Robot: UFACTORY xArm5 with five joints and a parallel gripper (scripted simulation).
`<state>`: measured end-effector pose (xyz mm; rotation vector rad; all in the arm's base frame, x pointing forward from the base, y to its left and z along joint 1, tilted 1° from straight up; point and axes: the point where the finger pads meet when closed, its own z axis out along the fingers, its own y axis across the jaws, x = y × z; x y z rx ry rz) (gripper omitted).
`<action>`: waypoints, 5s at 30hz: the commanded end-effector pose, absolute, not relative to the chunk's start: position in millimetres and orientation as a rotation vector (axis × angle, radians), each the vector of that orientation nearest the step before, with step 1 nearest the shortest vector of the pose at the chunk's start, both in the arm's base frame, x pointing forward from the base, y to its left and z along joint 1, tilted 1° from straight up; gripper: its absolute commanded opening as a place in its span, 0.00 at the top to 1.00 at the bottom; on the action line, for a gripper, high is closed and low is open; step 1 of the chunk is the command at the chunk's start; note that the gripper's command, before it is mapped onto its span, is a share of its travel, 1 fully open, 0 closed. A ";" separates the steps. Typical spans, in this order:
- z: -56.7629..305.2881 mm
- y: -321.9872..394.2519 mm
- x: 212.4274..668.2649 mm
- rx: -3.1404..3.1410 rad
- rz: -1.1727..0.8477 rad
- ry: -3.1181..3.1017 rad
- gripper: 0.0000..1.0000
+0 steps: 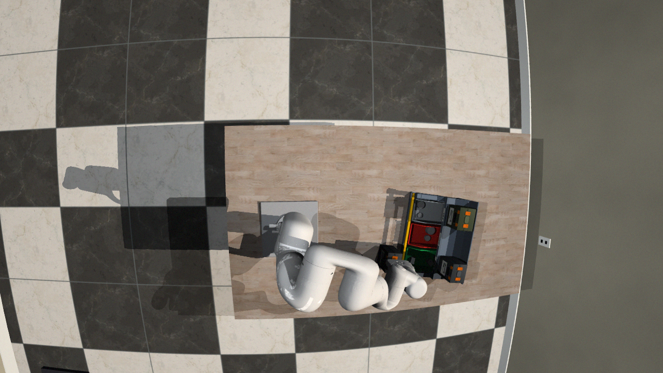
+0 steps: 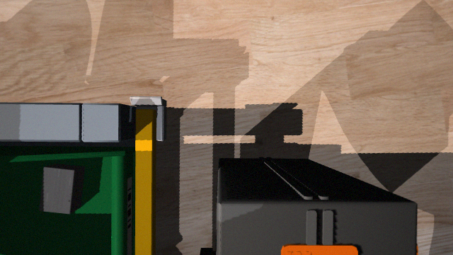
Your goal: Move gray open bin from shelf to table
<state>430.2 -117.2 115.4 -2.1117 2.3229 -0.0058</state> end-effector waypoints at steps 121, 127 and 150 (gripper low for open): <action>98.7 -119.1 431.5 -2.111 -0.012 2.320 0.00; 98.7 -119.1 431.5 -2.111 -0.012 2.320 0.00; 151.5 -118.4 431.3 -2.111 -0.012 2.320 0.00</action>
